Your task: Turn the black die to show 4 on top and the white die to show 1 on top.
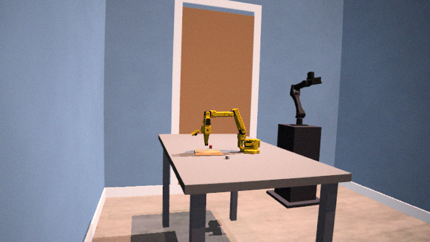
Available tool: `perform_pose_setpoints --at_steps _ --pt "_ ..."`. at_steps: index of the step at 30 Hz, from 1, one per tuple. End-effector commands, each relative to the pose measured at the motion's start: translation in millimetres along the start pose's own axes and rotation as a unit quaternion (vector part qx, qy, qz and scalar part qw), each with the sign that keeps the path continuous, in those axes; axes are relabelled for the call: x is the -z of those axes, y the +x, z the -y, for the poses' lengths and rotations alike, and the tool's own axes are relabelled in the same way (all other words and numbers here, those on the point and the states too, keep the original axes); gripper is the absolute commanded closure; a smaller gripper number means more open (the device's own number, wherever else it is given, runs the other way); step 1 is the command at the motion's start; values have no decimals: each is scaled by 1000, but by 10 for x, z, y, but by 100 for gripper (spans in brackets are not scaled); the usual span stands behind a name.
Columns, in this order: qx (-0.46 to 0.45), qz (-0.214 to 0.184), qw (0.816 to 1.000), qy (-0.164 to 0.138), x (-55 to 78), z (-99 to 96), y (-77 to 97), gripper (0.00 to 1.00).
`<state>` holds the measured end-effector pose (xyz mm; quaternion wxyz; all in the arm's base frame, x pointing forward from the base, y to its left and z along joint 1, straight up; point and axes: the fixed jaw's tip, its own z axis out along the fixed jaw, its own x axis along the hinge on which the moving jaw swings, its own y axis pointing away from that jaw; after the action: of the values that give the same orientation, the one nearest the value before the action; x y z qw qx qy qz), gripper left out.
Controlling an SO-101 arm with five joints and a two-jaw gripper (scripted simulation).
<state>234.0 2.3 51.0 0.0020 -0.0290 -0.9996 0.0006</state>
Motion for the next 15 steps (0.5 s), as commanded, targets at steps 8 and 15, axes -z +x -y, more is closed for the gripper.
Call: perform_pose_setpoints --at_steps 8,15 --pt "-5 35 999 -2 120 19 -56 100" --pt "-5 35 999 -2 75 19 -58 100"
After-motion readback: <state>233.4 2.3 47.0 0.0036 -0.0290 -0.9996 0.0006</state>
